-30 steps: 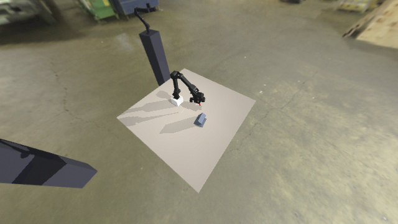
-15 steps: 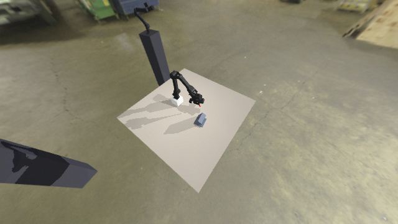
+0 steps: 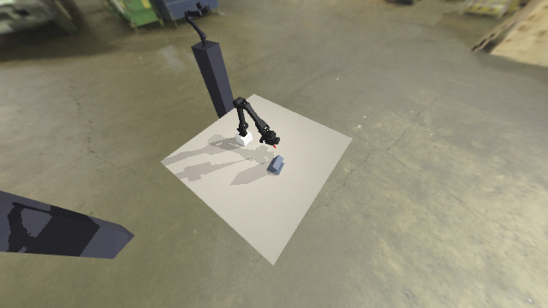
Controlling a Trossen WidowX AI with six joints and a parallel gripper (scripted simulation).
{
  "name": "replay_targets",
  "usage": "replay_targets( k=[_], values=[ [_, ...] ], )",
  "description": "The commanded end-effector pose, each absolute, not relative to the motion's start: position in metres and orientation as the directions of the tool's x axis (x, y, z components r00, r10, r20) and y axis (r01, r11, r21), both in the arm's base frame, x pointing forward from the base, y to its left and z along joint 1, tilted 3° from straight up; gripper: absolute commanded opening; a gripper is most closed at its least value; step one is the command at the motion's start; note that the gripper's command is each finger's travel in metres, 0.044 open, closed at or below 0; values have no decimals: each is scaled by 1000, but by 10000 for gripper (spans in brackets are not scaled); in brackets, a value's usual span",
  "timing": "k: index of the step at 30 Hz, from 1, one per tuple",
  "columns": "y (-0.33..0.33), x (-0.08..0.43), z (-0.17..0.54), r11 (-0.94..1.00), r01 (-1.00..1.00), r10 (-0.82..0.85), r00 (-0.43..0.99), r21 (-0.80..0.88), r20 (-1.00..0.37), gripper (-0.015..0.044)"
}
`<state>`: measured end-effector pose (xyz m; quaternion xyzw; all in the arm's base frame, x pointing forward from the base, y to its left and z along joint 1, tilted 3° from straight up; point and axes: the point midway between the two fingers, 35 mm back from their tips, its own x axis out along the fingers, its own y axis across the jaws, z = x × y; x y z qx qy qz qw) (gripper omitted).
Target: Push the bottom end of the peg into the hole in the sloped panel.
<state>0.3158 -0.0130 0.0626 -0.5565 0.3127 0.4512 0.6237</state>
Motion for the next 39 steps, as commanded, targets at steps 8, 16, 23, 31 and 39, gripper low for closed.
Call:
replay_targets(
  k=[8,16,23,31,39],
  values=[
    [-25,314,61,57,-896,223,441,-440,-869,0],
    [-34,313,60,112,-881,224,474,-460,-852,0],
    [-41,313,60,159,-864,223,502,-477,-835,0],
    [-50,311,60,212,-843,220,534,-495,-816,0],
    [-59,309,60,262,-818,214,566,-511,-796,0]
  ],
)
